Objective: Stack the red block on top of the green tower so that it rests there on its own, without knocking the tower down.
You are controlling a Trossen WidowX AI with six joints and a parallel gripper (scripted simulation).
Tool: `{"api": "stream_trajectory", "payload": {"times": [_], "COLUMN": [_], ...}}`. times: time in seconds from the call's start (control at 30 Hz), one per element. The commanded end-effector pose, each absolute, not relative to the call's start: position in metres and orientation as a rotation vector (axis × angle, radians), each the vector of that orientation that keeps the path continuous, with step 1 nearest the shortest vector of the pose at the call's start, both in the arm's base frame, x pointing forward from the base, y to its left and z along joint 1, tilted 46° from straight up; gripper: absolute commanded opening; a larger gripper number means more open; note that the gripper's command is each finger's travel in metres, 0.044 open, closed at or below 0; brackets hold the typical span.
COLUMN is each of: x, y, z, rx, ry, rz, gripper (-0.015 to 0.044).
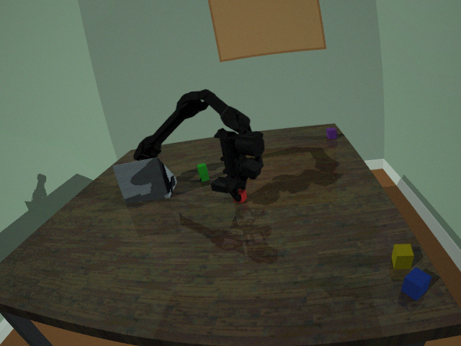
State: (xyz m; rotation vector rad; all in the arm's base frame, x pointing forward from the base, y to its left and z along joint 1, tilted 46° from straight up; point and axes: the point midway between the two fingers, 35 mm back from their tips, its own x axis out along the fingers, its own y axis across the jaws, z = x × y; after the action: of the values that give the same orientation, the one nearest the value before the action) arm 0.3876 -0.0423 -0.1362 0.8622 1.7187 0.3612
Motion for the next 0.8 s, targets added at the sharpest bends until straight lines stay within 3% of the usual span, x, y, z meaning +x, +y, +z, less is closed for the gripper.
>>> {"api": "stream_trajectory", "payload": {"times": [0.0, 0.77], "x": [0.392, 0.4], "y": [-0.058, -0.123], "z": [-0.124, -0.058], "rx": [0.857, 0.855], "ry": [1.703, 1.705], "rz": [0.357, 0.353], "gripper": [0.0, 0.0]}}
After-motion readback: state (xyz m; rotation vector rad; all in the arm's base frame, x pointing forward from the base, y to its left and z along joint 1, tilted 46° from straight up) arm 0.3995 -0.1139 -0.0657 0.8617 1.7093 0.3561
